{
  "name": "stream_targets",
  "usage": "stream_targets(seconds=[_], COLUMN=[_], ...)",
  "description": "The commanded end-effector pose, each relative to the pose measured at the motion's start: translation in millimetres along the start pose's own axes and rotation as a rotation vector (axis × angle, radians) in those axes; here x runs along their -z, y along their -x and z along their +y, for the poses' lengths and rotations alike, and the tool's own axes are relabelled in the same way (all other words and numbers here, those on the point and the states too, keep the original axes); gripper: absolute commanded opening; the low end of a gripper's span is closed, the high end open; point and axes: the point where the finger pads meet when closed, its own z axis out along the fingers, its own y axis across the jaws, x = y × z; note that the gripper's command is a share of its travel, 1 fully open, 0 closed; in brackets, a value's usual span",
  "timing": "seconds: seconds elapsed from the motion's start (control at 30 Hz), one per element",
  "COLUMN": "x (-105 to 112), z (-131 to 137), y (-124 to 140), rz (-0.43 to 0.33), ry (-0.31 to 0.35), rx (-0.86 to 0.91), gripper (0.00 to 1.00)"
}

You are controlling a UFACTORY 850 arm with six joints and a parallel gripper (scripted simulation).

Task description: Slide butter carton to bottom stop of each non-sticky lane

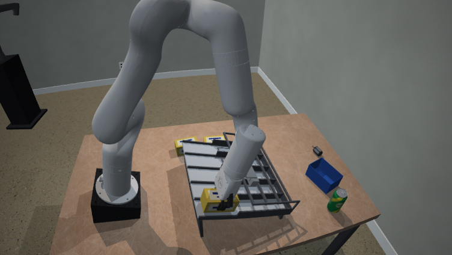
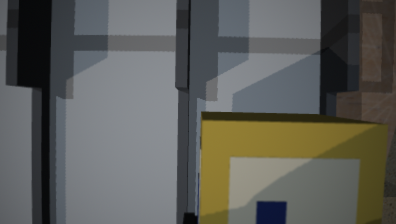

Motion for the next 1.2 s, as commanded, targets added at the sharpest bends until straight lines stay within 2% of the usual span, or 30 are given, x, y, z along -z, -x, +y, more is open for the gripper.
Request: stream_targets(seconds=[0.0,1.17], x=[0.6,-4.0], z=[0.3,-0.2], y=[-0.5,-0.1], rz=[0.001,0.001], ry=[0.001,0.001], rx=[0.0,0.0], gripper=[0.0,0.0])
